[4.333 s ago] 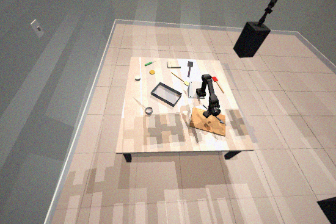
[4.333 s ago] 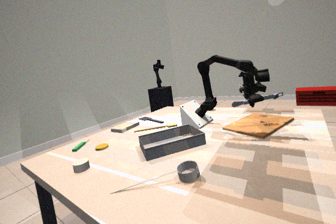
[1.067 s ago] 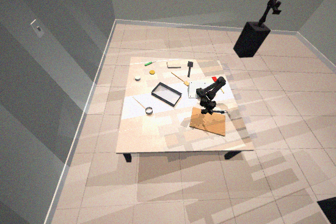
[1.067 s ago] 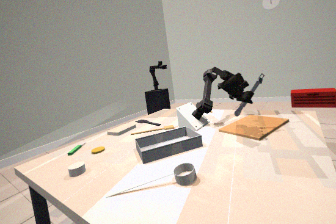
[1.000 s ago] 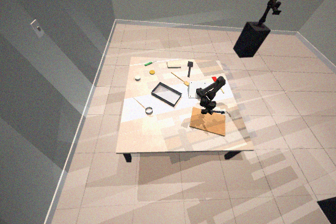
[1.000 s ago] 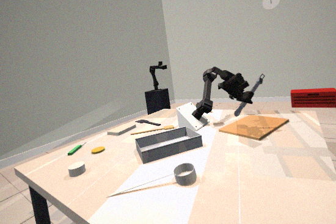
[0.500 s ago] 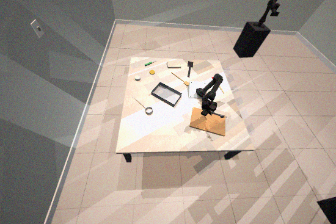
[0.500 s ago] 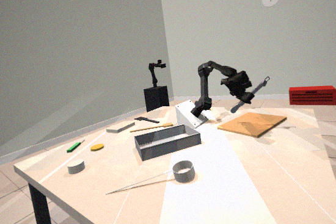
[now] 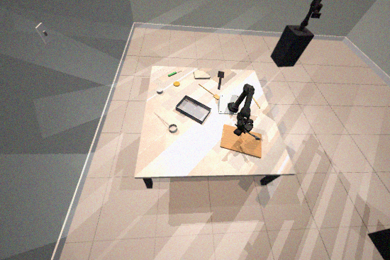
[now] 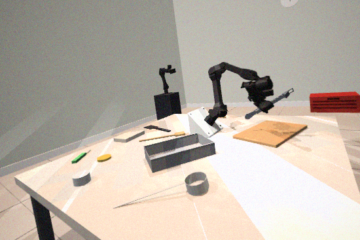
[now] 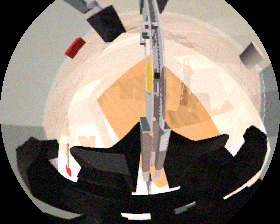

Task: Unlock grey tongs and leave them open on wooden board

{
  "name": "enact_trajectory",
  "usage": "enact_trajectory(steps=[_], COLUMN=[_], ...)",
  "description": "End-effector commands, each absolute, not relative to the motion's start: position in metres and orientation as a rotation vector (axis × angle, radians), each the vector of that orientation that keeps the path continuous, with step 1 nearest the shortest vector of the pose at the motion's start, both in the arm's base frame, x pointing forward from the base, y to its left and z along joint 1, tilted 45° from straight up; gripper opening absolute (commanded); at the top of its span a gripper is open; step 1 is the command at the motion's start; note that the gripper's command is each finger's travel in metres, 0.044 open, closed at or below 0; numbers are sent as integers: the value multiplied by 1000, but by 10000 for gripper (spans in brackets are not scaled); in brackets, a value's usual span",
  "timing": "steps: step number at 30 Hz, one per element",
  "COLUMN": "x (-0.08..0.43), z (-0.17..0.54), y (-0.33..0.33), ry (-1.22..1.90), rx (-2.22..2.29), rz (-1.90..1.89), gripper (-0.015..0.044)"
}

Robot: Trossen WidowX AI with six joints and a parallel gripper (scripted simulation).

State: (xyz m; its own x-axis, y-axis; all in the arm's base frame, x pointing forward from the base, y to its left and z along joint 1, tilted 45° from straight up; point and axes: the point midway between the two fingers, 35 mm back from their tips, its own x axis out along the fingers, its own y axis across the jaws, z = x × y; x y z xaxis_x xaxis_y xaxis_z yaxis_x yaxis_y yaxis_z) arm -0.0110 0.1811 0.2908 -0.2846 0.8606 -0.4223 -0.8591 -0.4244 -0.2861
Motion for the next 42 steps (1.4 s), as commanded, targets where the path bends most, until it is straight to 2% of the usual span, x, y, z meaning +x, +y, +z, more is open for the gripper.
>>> enact_trajectory(steps=[1, 21, 42], x=[-12, -15, -15], z=[291, 288, 299], y=[181, 181, 181], ry=[44, 216, 225], rx=[-661, -857, -1050], rz=[1899, 1801, 1639], gripper=[-150, -150, -150])
